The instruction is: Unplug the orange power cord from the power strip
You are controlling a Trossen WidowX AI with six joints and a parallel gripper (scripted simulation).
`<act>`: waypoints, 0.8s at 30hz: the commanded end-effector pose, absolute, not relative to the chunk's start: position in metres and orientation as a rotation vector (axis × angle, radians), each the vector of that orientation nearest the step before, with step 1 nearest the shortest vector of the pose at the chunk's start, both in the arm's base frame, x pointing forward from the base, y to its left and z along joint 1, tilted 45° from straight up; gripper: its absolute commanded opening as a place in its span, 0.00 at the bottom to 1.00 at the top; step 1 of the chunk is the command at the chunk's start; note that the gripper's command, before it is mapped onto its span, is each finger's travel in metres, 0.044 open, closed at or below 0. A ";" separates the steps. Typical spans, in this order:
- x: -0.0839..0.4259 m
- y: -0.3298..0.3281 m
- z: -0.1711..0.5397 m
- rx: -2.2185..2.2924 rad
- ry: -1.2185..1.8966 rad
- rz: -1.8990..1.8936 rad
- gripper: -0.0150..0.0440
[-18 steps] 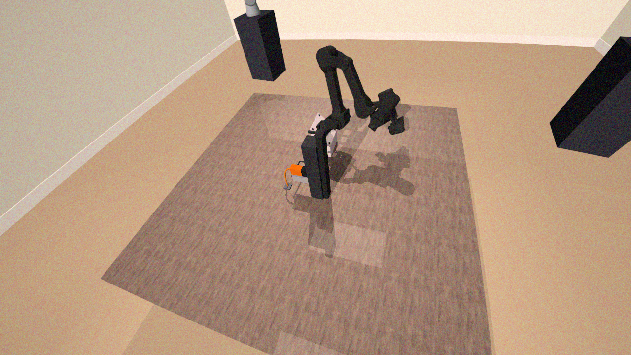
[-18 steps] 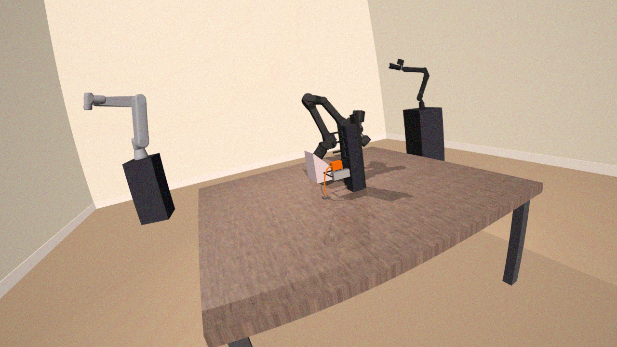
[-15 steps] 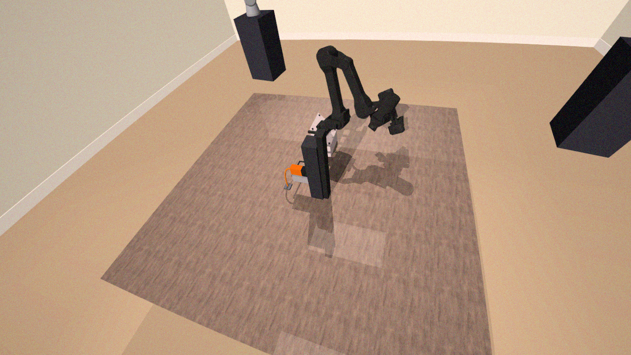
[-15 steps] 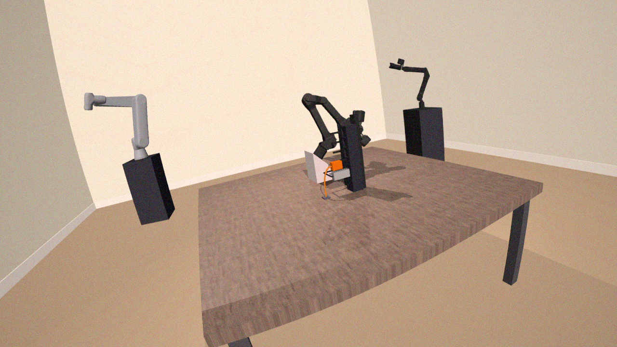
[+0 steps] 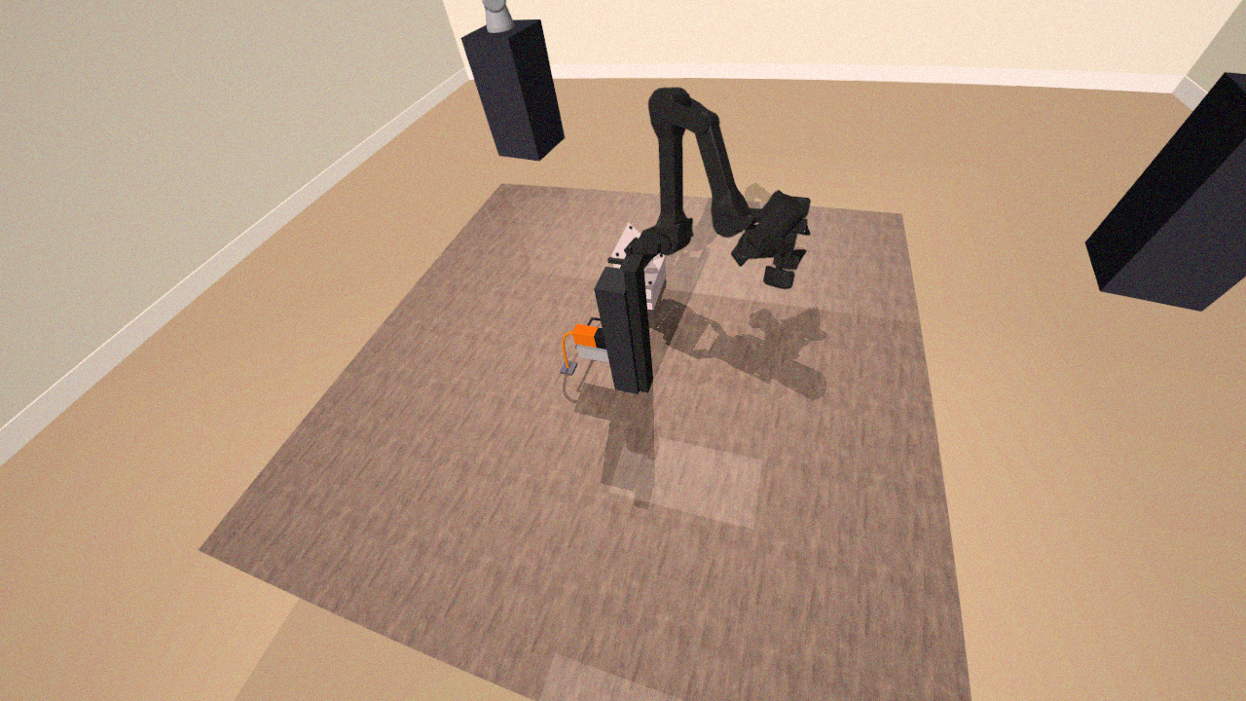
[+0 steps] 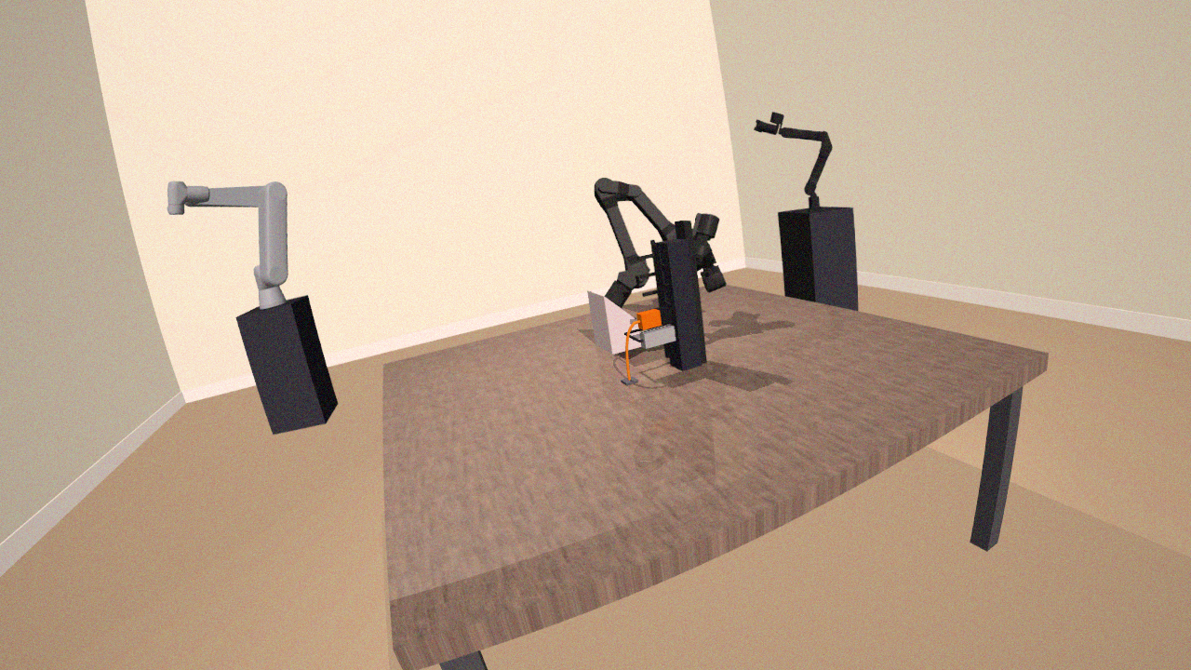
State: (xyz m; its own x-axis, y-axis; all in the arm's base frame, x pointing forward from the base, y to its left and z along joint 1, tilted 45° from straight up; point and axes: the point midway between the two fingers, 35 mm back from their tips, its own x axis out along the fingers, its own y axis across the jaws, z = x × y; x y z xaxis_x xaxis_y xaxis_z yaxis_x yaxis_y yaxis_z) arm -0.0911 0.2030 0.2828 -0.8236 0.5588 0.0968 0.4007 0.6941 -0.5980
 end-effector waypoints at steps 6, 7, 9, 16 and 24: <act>-0.017 0.259 0.291 -1.005 -2.042 1.267 0.53; -0.005 0.264 0.291 -1.025 -1.950 1.308 0.53; 0.020 0.274 0.291 -1.055 -1.765 1.375 0.53; 0.106 0.288 0.285 -1.070 -1.188 1.465 0.53; 0.194 0.275 0.273 -0.978 -0.652 1.414 0.53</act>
State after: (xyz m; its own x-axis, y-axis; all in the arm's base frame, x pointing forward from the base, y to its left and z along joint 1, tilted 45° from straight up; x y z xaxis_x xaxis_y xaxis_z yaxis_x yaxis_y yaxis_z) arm 0.1578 0.2831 0.2764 -0.0207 0.9910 -0.1320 -0.3614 -0.1305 -0.9232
